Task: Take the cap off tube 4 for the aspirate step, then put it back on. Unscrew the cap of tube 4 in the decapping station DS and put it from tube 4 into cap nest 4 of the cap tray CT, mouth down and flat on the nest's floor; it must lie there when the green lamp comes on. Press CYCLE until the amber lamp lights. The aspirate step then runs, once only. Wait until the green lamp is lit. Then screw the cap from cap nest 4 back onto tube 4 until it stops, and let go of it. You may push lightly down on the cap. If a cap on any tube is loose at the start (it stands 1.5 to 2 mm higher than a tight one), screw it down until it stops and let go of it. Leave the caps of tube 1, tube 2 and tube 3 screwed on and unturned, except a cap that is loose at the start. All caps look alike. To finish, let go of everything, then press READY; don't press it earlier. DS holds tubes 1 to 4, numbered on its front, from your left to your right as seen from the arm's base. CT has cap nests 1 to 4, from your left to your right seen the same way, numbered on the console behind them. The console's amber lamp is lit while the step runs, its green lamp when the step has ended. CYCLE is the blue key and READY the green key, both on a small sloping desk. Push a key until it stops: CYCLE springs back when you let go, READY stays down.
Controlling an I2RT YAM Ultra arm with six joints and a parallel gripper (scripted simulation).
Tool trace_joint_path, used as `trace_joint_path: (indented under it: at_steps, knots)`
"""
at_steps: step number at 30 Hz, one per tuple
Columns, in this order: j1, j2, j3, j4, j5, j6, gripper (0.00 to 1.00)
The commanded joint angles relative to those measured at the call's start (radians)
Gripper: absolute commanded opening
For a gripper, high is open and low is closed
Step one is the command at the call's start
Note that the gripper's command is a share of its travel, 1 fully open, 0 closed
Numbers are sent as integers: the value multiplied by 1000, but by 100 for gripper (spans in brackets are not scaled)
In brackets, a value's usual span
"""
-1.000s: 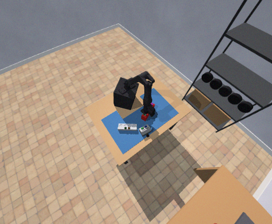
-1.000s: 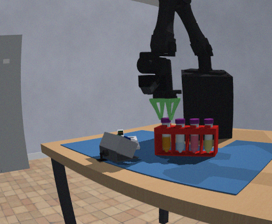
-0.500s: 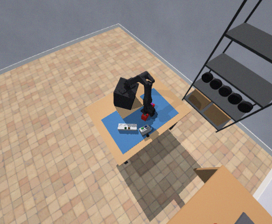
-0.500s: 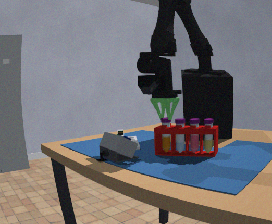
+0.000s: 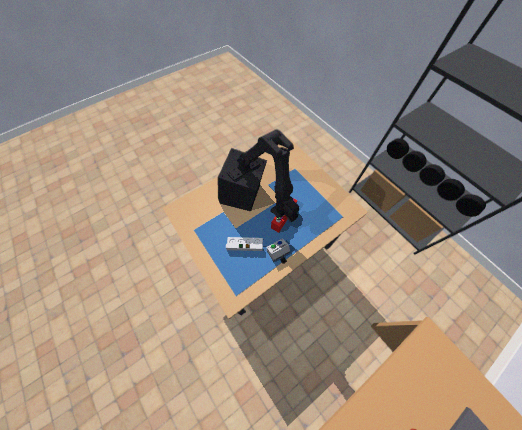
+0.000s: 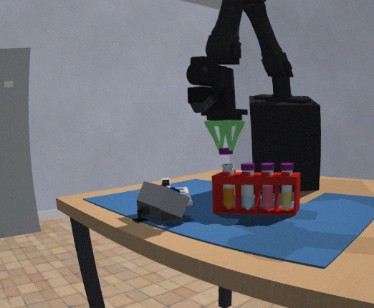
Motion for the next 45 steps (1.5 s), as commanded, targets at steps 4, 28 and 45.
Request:
trace_joint_path:
  at_steps: [4,28,45]
  knots:
    - [-1,-8,1,-28,-1,-2,0]
    - [-552,61,-28,-6,-64,178,0]
    - [-905,247,223,-132,-79,-180,0]
